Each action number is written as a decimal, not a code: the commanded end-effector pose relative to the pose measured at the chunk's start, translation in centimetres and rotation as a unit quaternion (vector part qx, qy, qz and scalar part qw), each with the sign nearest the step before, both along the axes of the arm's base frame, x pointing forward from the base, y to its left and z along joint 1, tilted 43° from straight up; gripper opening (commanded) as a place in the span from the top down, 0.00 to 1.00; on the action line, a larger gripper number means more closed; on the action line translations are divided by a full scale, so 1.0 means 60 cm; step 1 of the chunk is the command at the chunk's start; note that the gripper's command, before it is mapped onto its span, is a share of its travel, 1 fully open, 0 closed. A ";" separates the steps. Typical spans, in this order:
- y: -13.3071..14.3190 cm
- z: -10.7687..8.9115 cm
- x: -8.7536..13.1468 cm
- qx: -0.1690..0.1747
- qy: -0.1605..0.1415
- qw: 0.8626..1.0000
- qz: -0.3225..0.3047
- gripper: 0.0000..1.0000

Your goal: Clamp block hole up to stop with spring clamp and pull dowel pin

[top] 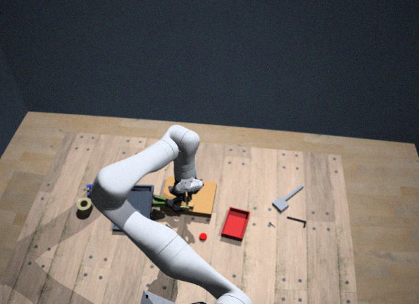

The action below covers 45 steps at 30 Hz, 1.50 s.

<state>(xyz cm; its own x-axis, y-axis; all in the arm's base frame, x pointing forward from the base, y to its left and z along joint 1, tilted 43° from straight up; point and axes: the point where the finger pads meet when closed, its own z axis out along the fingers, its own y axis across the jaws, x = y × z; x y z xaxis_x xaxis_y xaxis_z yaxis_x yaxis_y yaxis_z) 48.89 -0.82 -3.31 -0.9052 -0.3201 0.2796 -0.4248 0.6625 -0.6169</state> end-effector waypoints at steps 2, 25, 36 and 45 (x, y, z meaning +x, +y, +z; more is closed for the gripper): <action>0.001 0.001 0.001 0.000 0.004 1.000 0.006 0.90; 0.002 0.001 0.001 0.000 0.032 0.999 0.036 0.90; 0.002 0.001 0.001 0.000 0.043 0.998 0.049 0.90; 0.002 0.001 0.001 -0.001 0.053 0.997 0.059 0.90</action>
<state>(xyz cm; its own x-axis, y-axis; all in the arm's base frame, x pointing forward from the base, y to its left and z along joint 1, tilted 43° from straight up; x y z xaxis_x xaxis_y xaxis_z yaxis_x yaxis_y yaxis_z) 48.89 -0.81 -3.29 -0.8279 -0.4194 0.3725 -0.5608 0.6045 -0.5658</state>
